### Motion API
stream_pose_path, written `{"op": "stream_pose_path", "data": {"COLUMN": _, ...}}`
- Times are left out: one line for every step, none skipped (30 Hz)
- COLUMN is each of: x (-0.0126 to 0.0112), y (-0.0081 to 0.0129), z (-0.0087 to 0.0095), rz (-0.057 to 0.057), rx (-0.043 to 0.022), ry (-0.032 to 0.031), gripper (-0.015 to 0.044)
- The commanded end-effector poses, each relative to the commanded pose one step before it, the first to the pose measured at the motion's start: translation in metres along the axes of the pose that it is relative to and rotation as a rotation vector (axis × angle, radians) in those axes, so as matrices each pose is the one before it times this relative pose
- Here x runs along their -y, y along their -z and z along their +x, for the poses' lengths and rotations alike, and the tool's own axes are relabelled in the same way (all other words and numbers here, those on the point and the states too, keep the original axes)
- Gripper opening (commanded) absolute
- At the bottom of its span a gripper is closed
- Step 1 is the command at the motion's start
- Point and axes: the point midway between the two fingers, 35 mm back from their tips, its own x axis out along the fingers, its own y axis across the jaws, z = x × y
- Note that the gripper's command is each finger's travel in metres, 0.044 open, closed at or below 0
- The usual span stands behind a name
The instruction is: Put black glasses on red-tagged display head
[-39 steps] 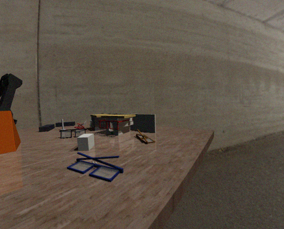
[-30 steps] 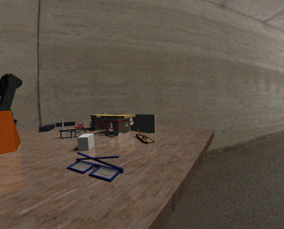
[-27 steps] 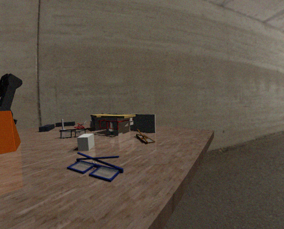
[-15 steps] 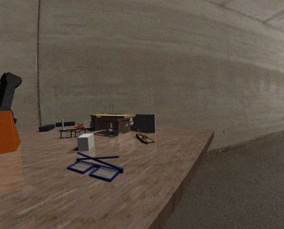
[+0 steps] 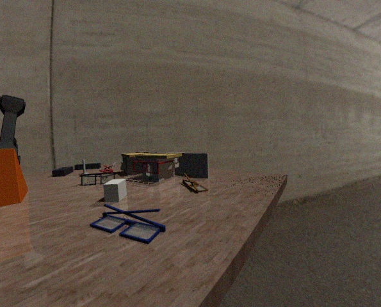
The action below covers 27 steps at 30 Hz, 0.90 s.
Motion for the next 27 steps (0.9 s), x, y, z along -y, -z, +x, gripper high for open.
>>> {"op": "stream_pose_path", "data": {"x": -0.02914, "y": -0.01879, "z": -0.01548, "rz": -0.0949, "rx": 0.08779, "ry": -0.07628, "gripper": 0.02}}
{"op": "stream_pose_path", "data": {"x": -0.00775, "y": -0.00717, "z": -0.00432, "rz": -0.0192, "rx": 0.02607, "ry": -0.0202, "gripper": 0.02}}
{"op": "stream_pose_path", "data": {"x": -0.00938, "y": -0.00708, "z": -0.00516, "rz": -0.0185, "rx": 0.02155, "ry": -0.02357, "gripper": 0.02}}
{"op": "stream_pose_path", "data": {"x": -0.00922, "y": -0.00723, "z": -0.00516, "rz": -0.0186, "rx": 0.02204, "ry": -0.02311, "gripper": 0.02}}
{"op": "stream_pose_path", "data": {"x": -0.00906, "y": -0.00738, "z": -0.00515, "rz": -0.0188, "rx": 0.02251, "ry": -0.02264, "gripper": 0.02}}
{"op": "stream_pose_path", "data": {"x": -0.00889, "y": -0.00752, "z": -0.00514, "rz": -0.019, "rx": 0.02298, "ry": -0.02215, "gripper": 0.02}}
{"op": "stream_pose_path", "data": {"x": -0.00867, "y": -0.0076, "z": -0.0051, "rz": -0.019, "rx": 0.02326, "ry": -0.0215, "gripper": 0.02}}
{"op": "stream_pose_path", "data": {"x": -0.00759, "y": -0.00691, "z": -0.00452, "rz": -0.0171, "rx": 0.02112, "ry": -0.01876, "gripper": 0.02}}
{"op": "stream_pose_path", "data": {"x": -0.00557, "y": -0.00621, "z": -0.00342, "rz": -0.0148, "rx": 0.01866, "ry": -0.01361, "gripper": 0.02}}
{"op": "stream_pose_path", "data": {"x": -0.00476, "y": -0.00748, "z": -0.00315, "rz": -0.017, "rx": 0.022, "ry": -0.01133, "gripper": 0.02}}
{"op": "stream_pose_path", "data": {"x": -0.00562, "y": -0.00921, "z": -0.00387, "rz": -0.0207, "rx": 0.02709, "ry": -0.01326, "gripper": 0.02}}
{"op": "stream_pose_path", "data": {"x": -0.00588, "y": -0.01015, "z": -0.00421, "rz": -0.0225, "rx": 0.02978, "ry": -0.01372, "gripper": 0.02}}
{"op": "stream_pose_path", "data": {"x": -0.00564, "y": -0.01032, "z": -0.00421, "rz": -0.0225, "rx": 0.03019, "ry": -0.01303, "gripper": 0.02}}
{"op": "stream_pose_path", "data": {"x": -0.00538, "y": -0.01046, "z": -0.0042, "rz": -0.0224, "rx": 0.03049, "ry": -0.01229, "gripper": 0.02}}
{"op": "stream_pose_path", "data": {"x": -0.00512, "y": -0.01059, "z": -0.0042, "rz": -0.0224, "rx": 0.03078, "ry": -0.01155, "gripper": 0.02}}
{"op": "stream_pose_path", "data": {"x": -0.00485, "y": -0.01071, "z": -0.00419, "rz": -0.0223, "rx": 0.03105, "ry": -0.01079, "gripper": 0.02}}
{"op": "stream_pose_path", "data": {"x": -0.00458, "y": -0.01083, "z": -0.00418, "rz": -0.0222, "rx": 0.0313, "ry": -0.01003, "gripper": 0.02}}
{"op": "stream_pose_path", "data": {"x": -0.00431, "y": -0.01094, "z": -0.00417, "rz": -0.0222, "rx": 0.03153, "ry": -0.00927, "gripper": 0.02}}
{"op": "stream_pose_path", "data": {"x": -0.00403, "y": -0.01104, "z": -0.00416, "rz": -0.0221, "rx": 0.03174, "ry": -0.0085, "gripper": 0.02}}
{"op": "stream_pose_path", "data": {"x": -0.00375, "y": -0.01111, "z": -0.00414, "rz": -0.022, "rx": 0.03186, "ry": -0.0077, "gripper": 0.02}}
{"op": "stream_pose_path", "data": {"x": -0.00348, "y": -0.01123, "z": -0.00415, "rz": -0.022, "rx": 0.03213, "ry": -0.00695, "gripper": 0.02}}
{"op": "stream_pose_path", "data": {"x": -0.0032, "y": -0.01132, "z": -0.00414, "rz": -0.0219, "rx": 0.03229, "ry": -0.00616, "gripper": 0.02}}
{"op": "stream_pose_path", "data": {"x": -0.00291, "y": -0.01139, "z": -0.00413, "rz": -0.0219, "rx": 0.03242, "ry": -0.00537, "gripper": 0.02}}
{"op": "stream_pose_path", "data": {"x": -0.00242, "y": -0.0114, "z": -0.00403, "rz": -0.0219, "rx": 0.03237, "ry": -0.00395, "gripper": 0.02}}
{"op": "stream_pose_path", "data": {"x": -0.00137, "y": -0.01108, "z": -0.00367, "rz": -0.0224, "rx": 0.03146, "ry": -0.00085, "gripper": 0.02}}
{"op": "stream_pose_path", "data": {"x": 0.00003, "y": -0.01041, "z": -0.00312, "rz": -0.0232, "rx": 0.02962, "ry": 0.00327, "gripper": 0.02}}
{"op": "stream_pose_path", "data": {"x": 0.00098, "y": -0.00992, "z": -0.00277, "rz": -0.0235, "rx": 0.02821, "ry": 0.00602, "gripper": 0.02}}
